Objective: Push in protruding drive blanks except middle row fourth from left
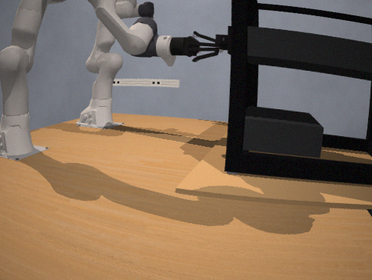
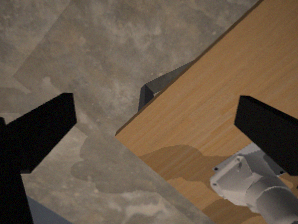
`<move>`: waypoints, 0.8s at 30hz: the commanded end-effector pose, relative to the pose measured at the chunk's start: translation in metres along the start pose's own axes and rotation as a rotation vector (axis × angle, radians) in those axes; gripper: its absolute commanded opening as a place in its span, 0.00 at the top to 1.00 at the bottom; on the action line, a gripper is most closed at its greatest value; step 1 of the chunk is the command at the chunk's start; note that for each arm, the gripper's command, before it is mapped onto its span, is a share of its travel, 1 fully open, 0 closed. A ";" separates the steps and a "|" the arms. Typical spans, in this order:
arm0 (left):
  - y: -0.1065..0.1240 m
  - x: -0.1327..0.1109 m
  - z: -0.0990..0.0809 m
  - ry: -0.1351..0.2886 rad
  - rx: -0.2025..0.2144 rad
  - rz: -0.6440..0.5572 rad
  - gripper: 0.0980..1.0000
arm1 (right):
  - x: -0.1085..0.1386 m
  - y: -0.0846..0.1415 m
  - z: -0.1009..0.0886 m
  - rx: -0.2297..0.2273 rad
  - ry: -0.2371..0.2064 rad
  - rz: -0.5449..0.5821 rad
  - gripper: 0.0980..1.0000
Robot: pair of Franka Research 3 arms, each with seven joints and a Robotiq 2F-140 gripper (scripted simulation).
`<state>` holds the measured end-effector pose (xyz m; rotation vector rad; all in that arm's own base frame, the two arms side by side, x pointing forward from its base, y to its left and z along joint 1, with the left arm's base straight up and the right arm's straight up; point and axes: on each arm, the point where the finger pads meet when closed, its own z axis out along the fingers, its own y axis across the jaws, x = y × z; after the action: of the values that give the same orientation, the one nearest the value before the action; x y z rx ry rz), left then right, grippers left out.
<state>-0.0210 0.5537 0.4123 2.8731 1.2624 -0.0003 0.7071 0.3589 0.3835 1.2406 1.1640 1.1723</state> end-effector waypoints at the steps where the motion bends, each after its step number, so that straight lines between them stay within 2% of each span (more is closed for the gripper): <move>1: -0.001 -0.001 -0.001 0.002 0.003 0.002 0.00 | 0.000 0.000 0.001 0.000 0.003 -0.007 1.00; 24: -0.001 -0.001 -0.001 0.002 0.003 0.002 0.00 | 0.000 0.000 0.007 0.000 0.003 -0.007 1.00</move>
<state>-0.0210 0.5537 0.4123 2.8731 1.2624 -0.0003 0.7117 0.3592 0.3835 1.2407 1.1642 1.1729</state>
